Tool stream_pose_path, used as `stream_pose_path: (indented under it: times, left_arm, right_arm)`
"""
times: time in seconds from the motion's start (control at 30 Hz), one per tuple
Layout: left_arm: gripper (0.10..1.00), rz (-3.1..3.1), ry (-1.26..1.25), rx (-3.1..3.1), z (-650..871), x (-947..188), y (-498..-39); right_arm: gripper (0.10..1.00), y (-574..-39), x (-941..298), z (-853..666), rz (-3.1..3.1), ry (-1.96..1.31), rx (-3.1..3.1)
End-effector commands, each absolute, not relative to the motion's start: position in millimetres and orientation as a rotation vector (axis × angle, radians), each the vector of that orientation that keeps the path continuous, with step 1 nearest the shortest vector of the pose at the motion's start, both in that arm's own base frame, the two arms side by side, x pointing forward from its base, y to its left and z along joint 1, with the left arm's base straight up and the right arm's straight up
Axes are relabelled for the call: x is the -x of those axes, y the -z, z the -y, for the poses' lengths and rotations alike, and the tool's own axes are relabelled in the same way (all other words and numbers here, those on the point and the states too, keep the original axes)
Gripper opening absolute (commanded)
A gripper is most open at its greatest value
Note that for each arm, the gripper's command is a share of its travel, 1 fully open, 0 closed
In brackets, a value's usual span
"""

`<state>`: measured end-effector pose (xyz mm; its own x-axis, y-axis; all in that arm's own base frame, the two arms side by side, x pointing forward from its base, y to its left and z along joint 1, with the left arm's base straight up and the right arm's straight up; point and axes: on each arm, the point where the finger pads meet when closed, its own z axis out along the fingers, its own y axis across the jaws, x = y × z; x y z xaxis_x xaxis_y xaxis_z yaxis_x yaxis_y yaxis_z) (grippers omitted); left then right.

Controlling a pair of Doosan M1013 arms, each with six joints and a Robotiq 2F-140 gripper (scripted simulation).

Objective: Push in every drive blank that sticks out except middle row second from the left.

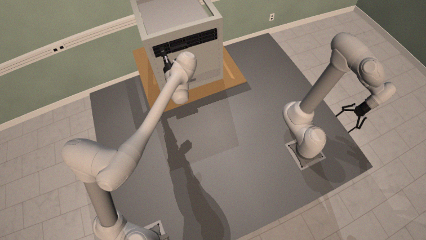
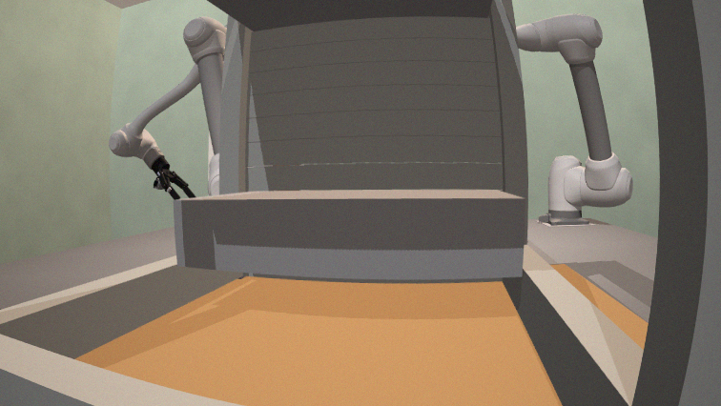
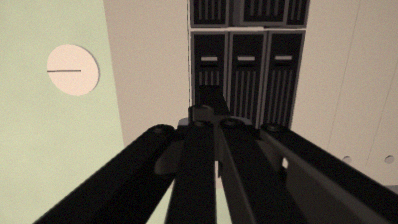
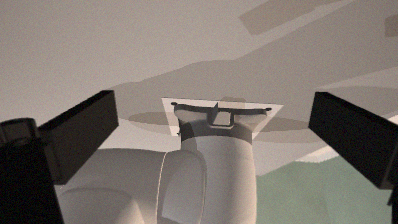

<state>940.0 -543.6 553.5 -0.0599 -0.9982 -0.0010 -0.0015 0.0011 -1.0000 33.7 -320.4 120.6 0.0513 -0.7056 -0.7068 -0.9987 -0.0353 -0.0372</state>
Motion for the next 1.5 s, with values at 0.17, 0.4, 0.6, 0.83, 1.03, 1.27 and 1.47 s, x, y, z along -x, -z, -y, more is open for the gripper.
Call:
stream_pose_path:
  times: [0.17, 0.4, 0.6, 0.83, 1.03, 1.27, 1.47]
  left_arm:
    - [0.099, -1.253, 1.253, 1.180, 543.4, -939.8, -555.3]
    - [0.099, -1.253, 1.253, 1.180, 543.3, -938.7, -555.3]
    - [0.099, -1.253, 1.253, 1.180, 542.2, -919.8, -555.3]
    - [0.099, -1.253, 1.253, 1.180, 540.4, -890.4, -555.3]
    - [0.099, -1.253, 1.253, 1.180, 538.8, -862.6, -555.3]
    - [0.099, -1.253, 1.253, 1.180, 538.5, -857.7, -555.3]
    - [1.000, -1.253, 1.253, 1.180, 538.5, -857.7, -555.3]
  right_arm:
    - [1.000, -121.0, -33.8, 320.7, -1.708, -0.706, 1.797]
    - [1.000, -121.0, -33.8, 320.7, -1.708, -0.706, 1.797]
    - [1.000, -121.0, -33.8, 320.7, -1.708, -0.706, 1.797]
    - [1.000, -121.0, -33.8, 320.7, -1.708, -0.706, 1.797]
    - [1.000, -121.0, -33.8, 320.7, -1.708, -0.706, 1.797]
    - [1.000, -121.0, -33.8, 320.7, -1.708, -0.706, 1.797]
    - [1.000, -121.0, -33.8, 320.7, -1.708, -0.706, 1.797]
